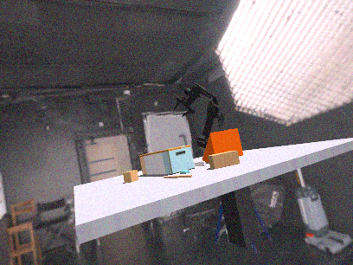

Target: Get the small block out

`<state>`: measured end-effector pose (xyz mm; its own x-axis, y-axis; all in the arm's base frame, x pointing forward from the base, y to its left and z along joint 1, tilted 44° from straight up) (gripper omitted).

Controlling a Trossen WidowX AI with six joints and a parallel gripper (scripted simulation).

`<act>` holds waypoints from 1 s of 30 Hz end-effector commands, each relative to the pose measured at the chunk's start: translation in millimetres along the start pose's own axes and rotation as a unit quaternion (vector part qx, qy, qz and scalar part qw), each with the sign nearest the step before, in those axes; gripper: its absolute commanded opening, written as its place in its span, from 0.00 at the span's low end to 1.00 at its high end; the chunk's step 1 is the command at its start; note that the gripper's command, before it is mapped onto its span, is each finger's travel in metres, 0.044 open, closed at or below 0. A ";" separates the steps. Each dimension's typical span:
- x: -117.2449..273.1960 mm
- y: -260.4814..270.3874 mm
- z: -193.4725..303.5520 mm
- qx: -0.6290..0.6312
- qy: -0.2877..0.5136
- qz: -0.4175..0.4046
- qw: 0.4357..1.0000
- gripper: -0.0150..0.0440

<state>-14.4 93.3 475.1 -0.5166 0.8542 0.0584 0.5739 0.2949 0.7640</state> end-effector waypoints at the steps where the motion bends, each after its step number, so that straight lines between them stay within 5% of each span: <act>1: -1.3 -0.3 -0.7 -0.002 0.003 0.001 1.000 0.93; 8: -67.0 -10.7 -20.0 -0.069 0.121 0.044 0.989 0.93; 14: -171.5 -14.4 -1.7 -0.137 0.252 0.155 0.945 0.93; 21: -256.5 -12.0 91.8 -0.121 0.352 0.305 0.877 0.93; 30: -269.6 -22.8 246.2 0.001 0.366 0.446 0.817 0.93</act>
<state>248.8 -60.7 313.5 -0.2252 0.2344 0.9457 0.9065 -0.3054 0.2916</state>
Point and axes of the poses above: the point midway between the two fingers, 35 mm back from their tips, its own x axis back along the fingers, its own y axis across the jaws, z = x × y, the point moved 7 cm from there along x, back along the fingers, and after that the axes turned 14 degrees about -x, right-handed, at the moved point
